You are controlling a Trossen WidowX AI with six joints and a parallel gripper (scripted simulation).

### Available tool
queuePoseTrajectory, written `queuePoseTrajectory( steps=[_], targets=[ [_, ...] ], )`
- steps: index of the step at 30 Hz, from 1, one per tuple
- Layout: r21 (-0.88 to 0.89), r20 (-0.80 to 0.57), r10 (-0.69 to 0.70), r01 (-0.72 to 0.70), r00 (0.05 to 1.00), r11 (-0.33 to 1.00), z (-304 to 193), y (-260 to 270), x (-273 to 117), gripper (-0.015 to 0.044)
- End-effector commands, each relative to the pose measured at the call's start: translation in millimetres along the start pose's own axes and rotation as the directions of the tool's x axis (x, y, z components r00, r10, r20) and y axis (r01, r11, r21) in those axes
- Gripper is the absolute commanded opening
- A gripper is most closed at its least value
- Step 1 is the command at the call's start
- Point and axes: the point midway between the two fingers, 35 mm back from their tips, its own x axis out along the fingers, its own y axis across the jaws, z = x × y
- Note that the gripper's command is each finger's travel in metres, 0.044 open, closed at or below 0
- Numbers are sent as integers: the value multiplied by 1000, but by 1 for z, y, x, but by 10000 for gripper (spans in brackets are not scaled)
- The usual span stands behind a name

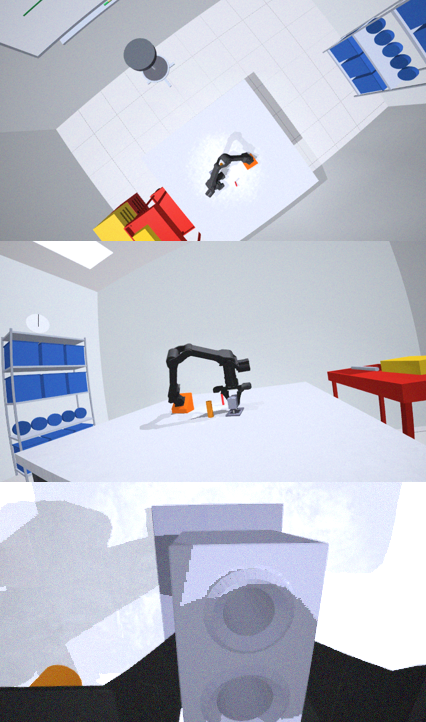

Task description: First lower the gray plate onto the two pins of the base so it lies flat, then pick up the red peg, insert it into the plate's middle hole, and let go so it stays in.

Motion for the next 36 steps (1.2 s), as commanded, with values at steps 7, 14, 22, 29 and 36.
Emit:
queuePoseTrajectory(
  steps=[7,14,22,29,36],
  targets=[
    [-4,-7,0,0,1000,1000,-1,1,17,0],
    [1,-1,2,-2,1000,1000,-1,0,16,0],
    [1,-1,2,-2,1000,1000,-1,0,16,131],
    [1,-1,2,-2,1000,1000,-1,0,16,315],
    [1,-1,2,-2,1000,1000,-1,0,16,440]
  ],
)
